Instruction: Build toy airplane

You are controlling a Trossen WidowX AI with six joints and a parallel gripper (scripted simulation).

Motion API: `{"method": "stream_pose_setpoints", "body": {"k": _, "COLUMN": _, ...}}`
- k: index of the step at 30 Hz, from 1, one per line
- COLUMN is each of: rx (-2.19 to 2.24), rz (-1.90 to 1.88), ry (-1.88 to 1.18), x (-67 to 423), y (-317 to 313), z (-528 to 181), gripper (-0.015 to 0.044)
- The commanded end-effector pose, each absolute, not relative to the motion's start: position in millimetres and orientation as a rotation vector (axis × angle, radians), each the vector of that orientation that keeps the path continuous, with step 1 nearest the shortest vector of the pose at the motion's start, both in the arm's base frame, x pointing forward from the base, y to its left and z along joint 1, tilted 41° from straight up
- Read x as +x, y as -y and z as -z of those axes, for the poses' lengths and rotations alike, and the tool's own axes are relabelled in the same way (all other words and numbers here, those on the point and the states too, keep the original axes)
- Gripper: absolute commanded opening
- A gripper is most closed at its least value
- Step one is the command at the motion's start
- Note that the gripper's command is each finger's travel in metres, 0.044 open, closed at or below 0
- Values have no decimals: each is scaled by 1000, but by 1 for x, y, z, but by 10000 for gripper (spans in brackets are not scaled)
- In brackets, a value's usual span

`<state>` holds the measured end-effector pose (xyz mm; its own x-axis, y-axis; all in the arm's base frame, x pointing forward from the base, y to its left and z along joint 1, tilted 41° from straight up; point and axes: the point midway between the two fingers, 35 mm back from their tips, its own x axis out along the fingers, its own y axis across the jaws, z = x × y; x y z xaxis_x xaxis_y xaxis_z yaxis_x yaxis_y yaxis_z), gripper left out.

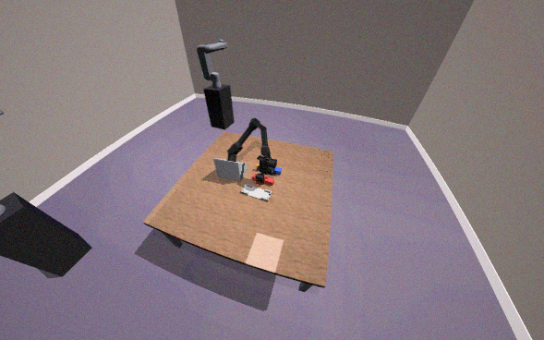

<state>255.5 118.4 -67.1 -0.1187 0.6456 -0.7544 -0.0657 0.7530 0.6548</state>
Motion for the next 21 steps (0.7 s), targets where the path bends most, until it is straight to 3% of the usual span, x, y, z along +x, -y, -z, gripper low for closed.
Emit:
{"method": "stream_pose_setpoints", "body": {"k": 1, "rx": 488, "rz": -644, "ry": -1593, "x": 253, "y": -123, "z": 73, "gripper": 440}}
{"method": "stream_pose_setpoints", "body": {"k": 17, "rx": 491, "rz": -646, "ry": -1594, "x": 248, "y": -138, "z": 90, "gripper": 440}}
{"method": "stream_pose_setpoints", "body": {"k": 21, "rx": 491, "rz": -646, "ry": -1594, "x": 248, "y": -138, "z": 90, "gripper": 335}}
